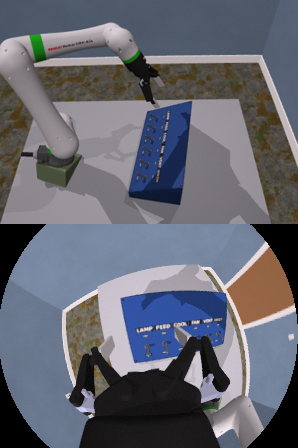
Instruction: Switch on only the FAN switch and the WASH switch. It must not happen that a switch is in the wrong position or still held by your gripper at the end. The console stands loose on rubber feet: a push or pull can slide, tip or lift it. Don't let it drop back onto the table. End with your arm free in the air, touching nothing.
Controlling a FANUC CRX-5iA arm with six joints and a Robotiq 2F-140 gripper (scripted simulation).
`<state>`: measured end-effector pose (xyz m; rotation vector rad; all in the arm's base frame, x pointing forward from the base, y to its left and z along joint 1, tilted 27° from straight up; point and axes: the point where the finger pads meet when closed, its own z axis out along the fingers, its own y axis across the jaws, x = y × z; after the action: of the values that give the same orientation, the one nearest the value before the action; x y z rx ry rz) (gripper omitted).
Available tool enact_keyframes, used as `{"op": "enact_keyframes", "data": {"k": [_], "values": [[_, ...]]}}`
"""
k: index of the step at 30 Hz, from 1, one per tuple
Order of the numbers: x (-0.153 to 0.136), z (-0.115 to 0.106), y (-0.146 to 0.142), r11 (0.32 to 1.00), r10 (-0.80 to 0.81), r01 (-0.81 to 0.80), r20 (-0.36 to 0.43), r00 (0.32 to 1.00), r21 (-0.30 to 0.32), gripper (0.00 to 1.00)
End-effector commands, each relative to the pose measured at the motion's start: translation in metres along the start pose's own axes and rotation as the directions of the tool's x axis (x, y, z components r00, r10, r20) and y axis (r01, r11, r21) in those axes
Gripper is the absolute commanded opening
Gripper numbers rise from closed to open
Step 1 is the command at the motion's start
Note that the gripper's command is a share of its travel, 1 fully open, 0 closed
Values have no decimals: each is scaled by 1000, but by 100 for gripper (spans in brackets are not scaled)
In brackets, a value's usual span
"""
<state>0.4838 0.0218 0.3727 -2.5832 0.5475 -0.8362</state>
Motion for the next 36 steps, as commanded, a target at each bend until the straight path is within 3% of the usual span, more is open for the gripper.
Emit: {"op": "enact_keyframes", "data": {"k": [1,15,36], "values": [[0,12,0,1000,0,0,0,1000,0,100],[0,54,0,1000,0,0,0,1000,0,100],[0,56,0,1000,0,0,0,1000,0,100]]}}
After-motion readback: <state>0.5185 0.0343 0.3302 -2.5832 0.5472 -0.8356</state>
